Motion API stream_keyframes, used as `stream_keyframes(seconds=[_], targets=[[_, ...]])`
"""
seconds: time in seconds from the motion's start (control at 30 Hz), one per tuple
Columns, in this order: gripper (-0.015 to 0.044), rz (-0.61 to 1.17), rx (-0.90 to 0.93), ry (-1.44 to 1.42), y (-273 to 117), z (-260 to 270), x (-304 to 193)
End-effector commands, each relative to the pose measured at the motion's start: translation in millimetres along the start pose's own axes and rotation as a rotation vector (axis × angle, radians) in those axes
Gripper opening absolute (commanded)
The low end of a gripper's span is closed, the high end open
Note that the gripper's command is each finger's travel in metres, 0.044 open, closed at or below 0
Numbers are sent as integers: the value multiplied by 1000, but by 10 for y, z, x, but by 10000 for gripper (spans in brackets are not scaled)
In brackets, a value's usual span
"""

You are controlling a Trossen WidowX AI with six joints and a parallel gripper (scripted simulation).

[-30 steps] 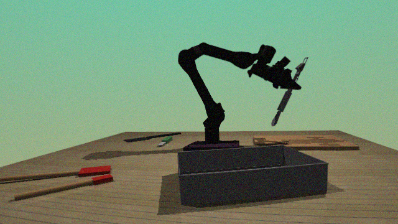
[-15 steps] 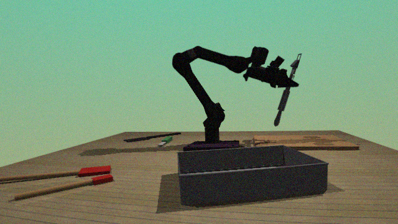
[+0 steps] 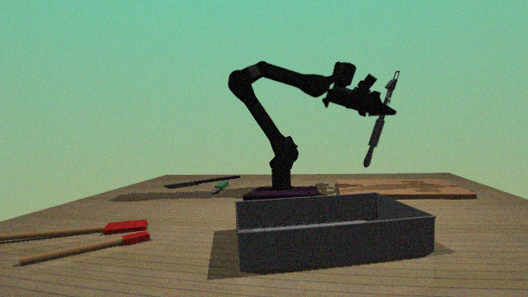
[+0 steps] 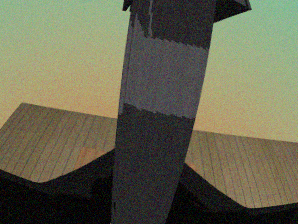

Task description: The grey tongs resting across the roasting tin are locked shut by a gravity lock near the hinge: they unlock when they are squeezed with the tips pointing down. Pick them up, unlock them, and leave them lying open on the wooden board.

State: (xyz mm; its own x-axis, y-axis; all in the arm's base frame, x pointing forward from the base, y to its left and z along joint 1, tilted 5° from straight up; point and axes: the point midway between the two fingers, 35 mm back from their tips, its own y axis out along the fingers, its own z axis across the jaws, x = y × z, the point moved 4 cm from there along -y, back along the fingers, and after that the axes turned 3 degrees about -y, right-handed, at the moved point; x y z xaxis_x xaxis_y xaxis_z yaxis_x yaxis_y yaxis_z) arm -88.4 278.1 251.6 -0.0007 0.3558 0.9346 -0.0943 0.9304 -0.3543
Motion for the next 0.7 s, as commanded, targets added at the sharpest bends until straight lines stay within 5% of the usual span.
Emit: stream_keyframes(seconds=[0.0, 0.67], targets=[[-150, -9, -3, 8, -3, -3, 17], [-150, 60, -2, -8, 74, 11, 34]])
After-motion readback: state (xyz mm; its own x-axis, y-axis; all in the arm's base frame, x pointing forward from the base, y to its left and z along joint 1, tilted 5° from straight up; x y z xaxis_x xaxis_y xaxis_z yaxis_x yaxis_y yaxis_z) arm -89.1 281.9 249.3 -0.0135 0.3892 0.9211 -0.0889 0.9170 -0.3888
